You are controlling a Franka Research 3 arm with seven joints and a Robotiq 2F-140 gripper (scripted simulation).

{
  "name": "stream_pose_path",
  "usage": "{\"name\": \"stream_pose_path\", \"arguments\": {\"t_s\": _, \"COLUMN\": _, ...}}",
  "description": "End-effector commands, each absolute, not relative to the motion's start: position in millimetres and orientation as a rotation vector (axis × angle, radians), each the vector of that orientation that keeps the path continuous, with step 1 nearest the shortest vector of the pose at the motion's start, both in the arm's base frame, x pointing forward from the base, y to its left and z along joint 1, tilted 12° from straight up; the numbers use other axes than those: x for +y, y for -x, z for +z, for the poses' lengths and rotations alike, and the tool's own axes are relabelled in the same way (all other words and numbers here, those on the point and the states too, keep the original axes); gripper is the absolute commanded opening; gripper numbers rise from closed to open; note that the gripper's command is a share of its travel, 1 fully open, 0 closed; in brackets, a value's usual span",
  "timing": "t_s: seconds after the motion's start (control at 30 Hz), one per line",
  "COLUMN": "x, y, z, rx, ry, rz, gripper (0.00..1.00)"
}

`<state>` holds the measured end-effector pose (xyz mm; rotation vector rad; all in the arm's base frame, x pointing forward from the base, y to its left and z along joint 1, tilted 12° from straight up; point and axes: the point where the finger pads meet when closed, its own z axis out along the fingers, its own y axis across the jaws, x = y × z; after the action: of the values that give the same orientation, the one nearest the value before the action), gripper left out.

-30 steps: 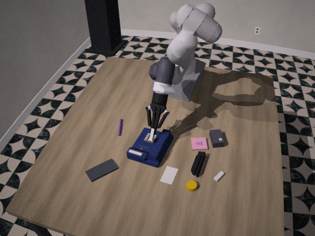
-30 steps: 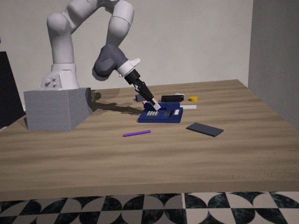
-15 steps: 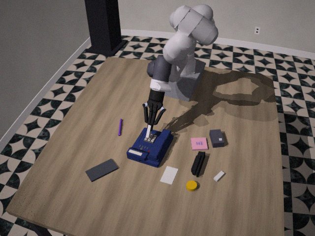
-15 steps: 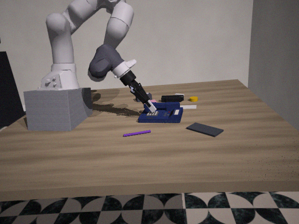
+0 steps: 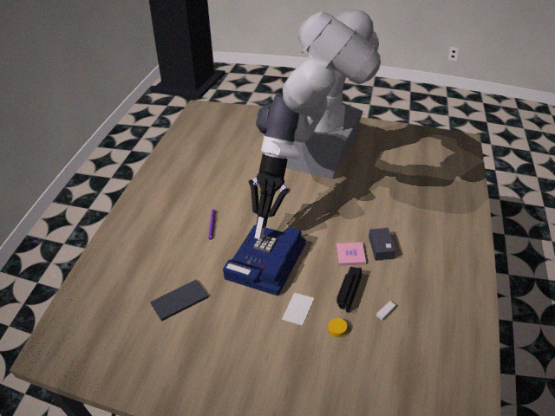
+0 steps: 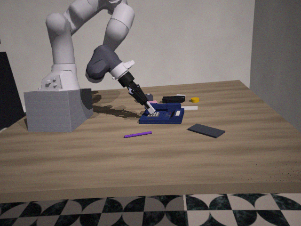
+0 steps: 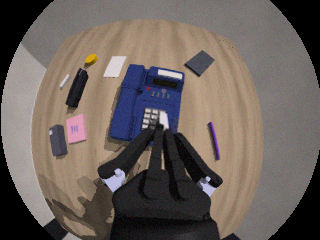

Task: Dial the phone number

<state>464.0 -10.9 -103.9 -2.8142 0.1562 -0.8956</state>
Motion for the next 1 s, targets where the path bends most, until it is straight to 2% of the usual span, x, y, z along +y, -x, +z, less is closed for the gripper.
{"name": "stream_pose_path", "arguments": {"t_s": 0.0, "x": -10.6, "y": -463.6, "z": -105.3, "rx": 0.142, "ry": 2.814, "rz": -0.899, "gripper": 0.00}}
{"name": "stream_pose_path", "arguments": {"t_s": 0.97, "x": -9.1, "y": -463.6, "z": -112.1, "rx": 0.142, "ry": 2.814, "rz": -0.899, "gripper": 0.00}}
